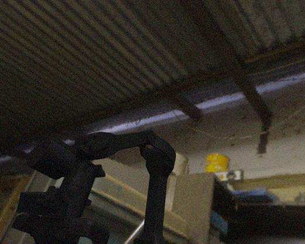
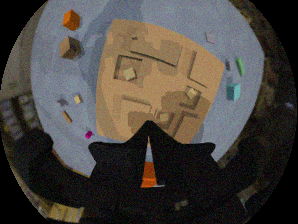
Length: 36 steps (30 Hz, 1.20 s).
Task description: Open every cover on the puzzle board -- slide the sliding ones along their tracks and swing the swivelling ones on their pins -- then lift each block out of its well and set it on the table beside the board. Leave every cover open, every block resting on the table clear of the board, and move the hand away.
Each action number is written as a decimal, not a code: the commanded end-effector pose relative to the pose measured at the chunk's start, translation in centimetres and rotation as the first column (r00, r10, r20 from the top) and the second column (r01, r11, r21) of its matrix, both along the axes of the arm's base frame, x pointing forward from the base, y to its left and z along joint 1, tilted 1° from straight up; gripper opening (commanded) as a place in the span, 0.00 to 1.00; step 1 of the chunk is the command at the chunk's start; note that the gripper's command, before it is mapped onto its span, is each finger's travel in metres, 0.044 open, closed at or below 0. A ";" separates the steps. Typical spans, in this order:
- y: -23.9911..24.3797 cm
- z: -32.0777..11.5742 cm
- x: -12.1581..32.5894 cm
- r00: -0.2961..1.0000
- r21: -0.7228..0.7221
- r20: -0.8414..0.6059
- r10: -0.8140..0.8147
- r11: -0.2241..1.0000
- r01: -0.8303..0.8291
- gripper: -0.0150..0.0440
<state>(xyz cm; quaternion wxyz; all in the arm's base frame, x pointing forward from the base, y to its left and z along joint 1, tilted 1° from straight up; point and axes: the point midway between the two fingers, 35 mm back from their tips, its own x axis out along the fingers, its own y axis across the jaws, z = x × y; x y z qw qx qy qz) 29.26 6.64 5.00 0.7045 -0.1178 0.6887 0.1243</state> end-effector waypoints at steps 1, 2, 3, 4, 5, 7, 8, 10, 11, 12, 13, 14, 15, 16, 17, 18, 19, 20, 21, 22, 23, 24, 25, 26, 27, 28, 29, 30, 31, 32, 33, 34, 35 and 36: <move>-2.0 -0.1 -0.4 0.993 -0.003 0.000 0.117 0.993 -0.117 0.25; -2.5 -0.1 -0.4 0.988 -0.004 0.000 0.152 0.988 -0.152 0.25; -3.1 -0.2 -0.5 0.982 -0.005 0.000 0.186 0.982 -0.186 0.25; -3.7 -0.2 -0.6 0.975 -0.006 0.000 0.221 0.975 -0.221 0.25; -4.2 -0.2 -0.7 0.969 -0.007 0.000 0.249 0.969 -0.249 0.25; -4.5 -0.2 -0.8 0.963 -0.008 0.000 0.271 0.963 -0.271 0.25; -4.5 -0.2 -0.8 0.963 -0.008 0.000 0.271 0.963 -0.271 0.25; -4.5 -0.2 -0.8 0.963 -0.008 0.000 0.271 0.963 -0.271 0.25; -4.5 -0.3 -0.8 0.963 -0.008 0.000 0.271 0.963 -0.271 0.25; -4.5 -0.4 -0.7 0.963 -0.008 0.000 0.271 0.963 -0.271 0.25; -4.5 -0.7 -0.7 0.963 -0.008 0.000 0.271 0.963 -0.271 0.25; -4.5 -1.0 -0.7 0.963 -0.008 0.000 0.271 0.963 -0.271 0.25; -4.5 -1.3 -0.7 0.963 -0.008 0.000 0.271 0.963 -0.271 0.25; -4.5 -1.7 -0.6 0.963 -0.008 0.000 0.271 0.963 -0.271 0.25; -4.5 -2.2 -0.6 0.963 -0.008 0.000 0.271 0.963 -0.271 0.25; -4.5 -2.7 -0.6 0.963 -0.008 0.000 0.271 0.963 -0.271 0.25; -4.5 -3.1 -0.6 0.963 -0.008 0.000 0.271 0.963 -0.271 0.25; -4.5 -3.6 -0.6 0.963 -0.008 0.000 0.271 0.963 -0.271 0.25; -4.5 -4.1 -0.6 0.963 -0.008 0.000 0.271 0.963 -0.271 0.25; -4.6 -4.6 -0.6 0.963 -0.008 0.000 0.271 0.963 -0.271 0.25; -4.6 -4.9 -0.6 0.963 -0.008 0.000 0.271 0.963 -0.271 0.25; -4.6 -5.2 -0.6 0.963 -0.008 0.000 0.271 0.963 -0.271 0.25; -4.7 -5.2 -0.6 0.963 -0.008 0.000 0.271 0.963 -0.271 0.25; -4.7 -5.2 -0.6 0.963 -0.008 0.000 0.271 0.963 -0.271 0.25; -4.7 -5.3 -0.6 0.963 -0.008 0.000 0.271 0.963 -0.271 0.25; -4.7 -5.3 -0.6 0.963 -0.008 0.000 0.271 0.963 -0.271 0.25; -4.7 -5.3 -0.6 0.963 -0.008 0.000 0.271 0.963 -0.271 0.25; -4.7 -5.4 -0.6 0.963 -0.008 0.000 0.271 0.963 -0.271 0.25; -4.7 -5.5 -0.6 0.963 -0.008 0.000 0.271 0.963 -0.271 0.25; -4.7 -5.5 -0.6 0.963 -0.008 0.000 0.271 0.963 -0.271 0.25; -4.7 -5.6 -0.6 0.963 -0.008 0.000 0.271 0.963 -0.271 0.25; -4.7 -5.7 -0.6 0.963 -0.008 0.000 0.271 0.963 -0.271 0.25; -4.6 -5.8 -0.6 0.963 -0.008 0.000 0.271 0.963 -0.271 0.25; -4.6 -5.9 -0.6 0.963 -0.008 0.000 0.271 0.963 -0.271 0.25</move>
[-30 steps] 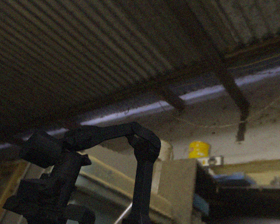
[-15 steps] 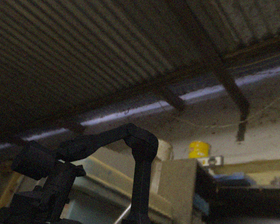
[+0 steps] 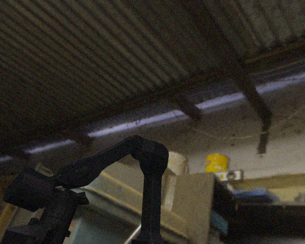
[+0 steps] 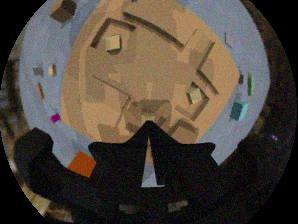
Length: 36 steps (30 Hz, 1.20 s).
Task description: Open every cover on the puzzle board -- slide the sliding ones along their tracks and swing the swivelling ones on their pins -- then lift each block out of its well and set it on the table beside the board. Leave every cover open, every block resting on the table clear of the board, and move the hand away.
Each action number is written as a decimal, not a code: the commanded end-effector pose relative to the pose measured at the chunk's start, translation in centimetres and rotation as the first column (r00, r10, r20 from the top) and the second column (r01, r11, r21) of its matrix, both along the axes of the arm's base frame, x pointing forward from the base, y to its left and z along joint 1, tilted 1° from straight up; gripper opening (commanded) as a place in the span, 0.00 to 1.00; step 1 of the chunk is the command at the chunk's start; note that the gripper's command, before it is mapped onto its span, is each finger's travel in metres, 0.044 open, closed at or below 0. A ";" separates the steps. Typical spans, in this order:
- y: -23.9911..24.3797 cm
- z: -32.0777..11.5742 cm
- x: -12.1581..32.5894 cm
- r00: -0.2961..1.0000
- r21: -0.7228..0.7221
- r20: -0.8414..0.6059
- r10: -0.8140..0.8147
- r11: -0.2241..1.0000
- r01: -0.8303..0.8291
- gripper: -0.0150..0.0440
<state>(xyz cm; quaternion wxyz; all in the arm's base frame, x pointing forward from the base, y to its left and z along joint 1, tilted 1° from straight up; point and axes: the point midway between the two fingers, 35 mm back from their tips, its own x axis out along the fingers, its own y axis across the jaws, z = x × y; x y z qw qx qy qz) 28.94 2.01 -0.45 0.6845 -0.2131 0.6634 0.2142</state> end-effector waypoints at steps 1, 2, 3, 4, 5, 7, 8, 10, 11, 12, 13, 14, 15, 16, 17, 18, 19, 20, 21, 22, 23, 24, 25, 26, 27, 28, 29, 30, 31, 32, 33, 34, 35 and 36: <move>0.0 -0.6 -0.3 1.000 0.000 -0.009 0.005 1.000 -0.005 0.25; 0.0 -0.7 -0.3 1.000 0.000 -0.009 0.005 1.000 -0.005 0.25; 0.0 -0.8 -0.3 1.000 0.000 -0.009 0.005 1.000 -0.005 0.25; 0.0 -0.9 -0.3 1.000 0.000 -0.009 0.005 1.000 -0.005 0.25; 0.0 -0.9 -0.3 1.000 0.000 -0.009 0.005 1.000 -0.005 0.25; 0.0 -1.0 -0.3 1.000 0.000 -0.009 0.005 1.000 -0.005 0.25; 0.0 -1.0 -0.3 1.000 0.000 -0.009 0.005 1.000 -0.005 0.25; 0.0 -1.0 -0.3 1.000 0.000 -0.009 0.005 1.000 -0.005 0.25; 0.0 -1.0 -0.3 1.000 0.000 -0.009 0.005 1.000 -0.005 0.25; 0.0 -1.0 -0.3 1.000 0.000 -0.009 0.005 1.000 -0.005 0.25; 0.0 -1.0 -0.3 1.000 0.000 -0.009 0.005 1.000 -0.005 0.25; 0.0 -1.1 -0.3 1.000 0.000 -0.009 0.005 1.000 -0.005 0.25; 0.0 -1.1 -0.4 1.000 0.000 -0.010 0.005 1.000 -0.005 0.25; 0.0 -1.1 -0.5 1.000 0.000 -0.010 0.005 1.000 -0.005 0.25; 0.1 -1.2 -0.6 1.000 0.000 -0.010 0.005 1.000 -0.005 0.25; 0.1 -1.2 -0.6 1.000 0.000 -0.010 0.005 1.000 -0.005 0.25; 0.1 -1.3 -0.8 1.000 0.000 -0.010 0.005 1.000 -0.005 0.25; 0.1 -1.3 -0.8 1.000 0.000 -0.010 0.005 1.000 -0.005 0.25; 0.1 -1.3 -0.9 1.000 0.000 -0.010 0.005 1.000 -0.005 0.25; 0.1 -1.3 -0.9 1.000 0.000 -0.010 0.005 1.000 -0.005 0.25; 0.1 -1.3 -0.9 1.000 0.000 -0.010 0.005 1.000 -0.005 0.25; 0.1 -1.3 -0.9 1.000 0.000 -0.010 0.005 1.000 -0.005 0.25; 0.1 -1.3 -0.9 1.000 0.000 -0.010 0.005 1.000 -0.005 0.25; 0.1 -1.3 -0.9 1.000 0.000 -0.010 0.007 1.000 -0.007 0.25; 0.1 -1.3 -0.9 1.000 0.000 -0.010 0.007 1.000 -0.007 0.25; 0.1 -1.3 -0.9 1.000 0.000 -0.010 0.007 1.000 -0.007 0.25; 0.1 -1.3 -0.9 1.000 0.000 -0.010 0.007 1.000 -0.007 0.25; 0.1 -1.3 -0.9 1.000 0.000 -0.010 0.007 1.000 -0.007 0.25; 0.1 -1.3 -0.9 1.000 0.000 -0.010 0.007 1.000 -0.007 0.25; 0.1 -1.3 -0.9 1.000 0.000 -0.010 0.007 1.000 -0.007 0.25; 0.1 -1.3 -0.9 1.000 0.000 -0.010 0.007 1.000 -0.007 0.25; 0.1 -1.3 -0.9 1.000 0.000 -0.010 0.007 1.000 -0.007 0.25; 0.1 -1.3 -0.9 1.000 0.000 -0.010 0.007 1.000 -0.007 0.25; 0.1 -1.3 -0.9 1.000 0.000 -0.010 0.007 1.000 -0.007 0.25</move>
